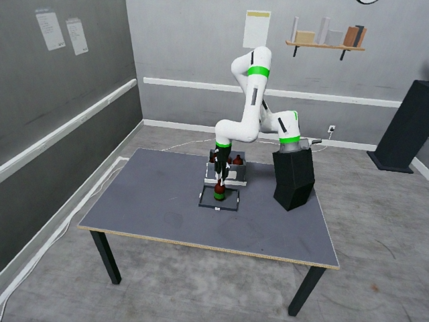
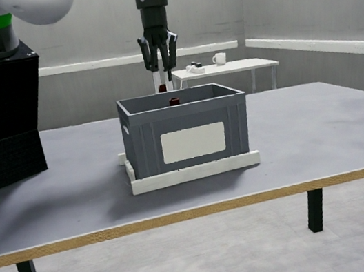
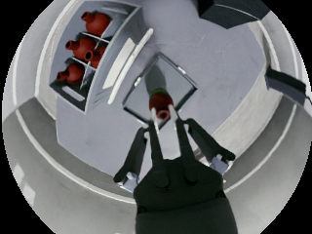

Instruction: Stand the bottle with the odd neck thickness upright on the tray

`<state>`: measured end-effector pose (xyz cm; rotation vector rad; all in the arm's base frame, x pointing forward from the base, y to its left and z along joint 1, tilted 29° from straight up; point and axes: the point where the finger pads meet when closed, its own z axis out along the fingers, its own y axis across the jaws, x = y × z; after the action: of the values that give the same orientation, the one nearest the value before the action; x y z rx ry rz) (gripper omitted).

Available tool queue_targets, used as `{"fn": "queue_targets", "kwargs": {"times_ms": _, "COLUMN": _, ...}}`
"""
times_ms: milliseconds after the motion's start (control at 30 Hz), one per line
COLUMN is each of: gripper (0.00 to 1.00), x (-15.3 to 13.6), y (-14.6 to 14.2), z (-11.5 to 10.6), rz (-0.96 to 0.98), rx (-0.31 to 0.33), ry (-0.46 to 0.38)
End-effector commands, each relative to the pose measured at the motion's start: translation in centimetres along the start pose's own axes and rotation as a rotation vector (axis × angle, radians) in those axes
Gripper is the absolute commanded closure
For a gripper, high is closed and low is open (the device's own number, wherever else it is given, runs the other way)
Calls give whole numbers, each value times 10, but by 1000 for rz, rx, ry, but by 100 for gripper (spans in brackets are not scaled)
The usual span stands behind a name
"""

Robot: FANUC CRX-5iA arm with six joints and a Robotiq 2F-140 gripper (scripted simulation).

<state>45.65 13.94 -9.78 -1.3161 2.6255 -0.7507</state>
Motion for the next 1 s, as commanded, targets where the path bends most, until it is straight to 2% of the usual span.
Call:
{"fn": "queue_targets", "kwargs": {"times_ms": 0, "gripper": 90, "x": -1, "y": 0, "z": 1, "rz": 0, "rx": 0, "ry": -2}}
{"fn": "queue_targets", "kwargs": {"times_ms": 967, "gripper": 90, "x": -1, "y": 0, "z": 6, "rz": 0, "rx": 0, "ry": -2}}
